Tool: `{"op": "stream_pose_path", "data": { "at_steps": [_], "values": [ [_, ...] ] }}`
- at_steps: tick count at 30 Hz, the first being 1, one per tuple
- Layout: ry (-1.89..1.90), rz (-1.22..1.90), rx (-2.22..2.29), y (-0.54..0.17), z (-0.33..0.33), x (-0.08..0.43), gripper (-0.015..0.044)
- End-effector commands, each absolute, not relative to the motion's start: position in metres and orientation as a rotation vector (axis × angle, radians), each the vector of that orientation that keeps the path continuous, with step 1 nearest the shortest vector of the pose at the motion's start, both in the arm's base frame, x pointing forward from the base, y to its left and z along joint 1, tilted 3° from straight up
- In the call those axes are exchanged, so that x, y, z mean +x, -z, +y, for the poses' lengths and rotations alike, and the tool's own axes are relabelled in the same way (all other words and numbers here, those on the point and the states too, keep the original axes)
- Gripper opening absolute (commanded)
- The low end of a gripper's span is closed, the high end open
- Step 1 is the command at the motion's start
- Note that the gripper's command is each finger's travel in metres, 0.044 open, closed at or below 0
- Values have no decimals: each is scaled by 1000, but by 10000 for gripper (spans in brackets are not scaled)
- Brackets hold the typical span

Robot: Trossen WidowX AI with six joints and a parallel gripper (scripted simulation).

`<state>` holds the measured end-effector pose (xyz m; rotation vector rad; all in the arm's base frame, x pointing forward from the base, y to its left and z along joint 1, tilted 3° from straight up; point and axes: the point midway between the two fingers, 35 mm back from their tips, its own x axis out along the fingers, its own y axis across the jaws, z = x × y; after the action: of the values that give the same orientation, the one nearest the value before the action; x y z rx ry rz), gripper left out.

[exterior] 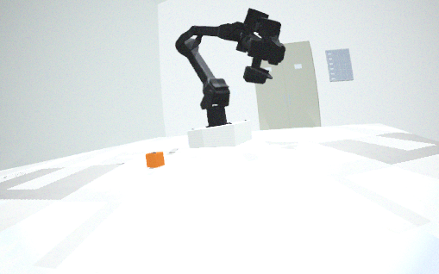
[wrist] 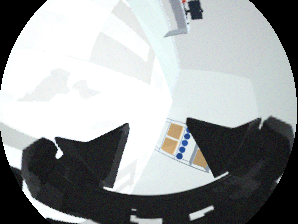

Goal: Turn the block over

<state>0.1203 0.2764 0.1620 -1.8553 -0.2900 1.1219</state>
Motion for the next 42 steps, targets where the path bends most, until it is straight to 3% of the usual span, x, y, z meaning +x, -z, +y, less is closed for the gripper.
{"op": "stream_pose_path", "data": {
  "at_steps": [1, 11, 23, 28, 42],
  "values": [
    [-1122, -274, -1849, -162, 276, 122, 426],
    [-933, 582, -1333, -129, 227, 230, 440],
    [-332, 1355, -470, -92, 107, 316, 440],
    [-103, 1510, -181, -82, 65, 330, 440],
    [-101, 1510, -179, -71, 66, 336, 440]
  ]
}}
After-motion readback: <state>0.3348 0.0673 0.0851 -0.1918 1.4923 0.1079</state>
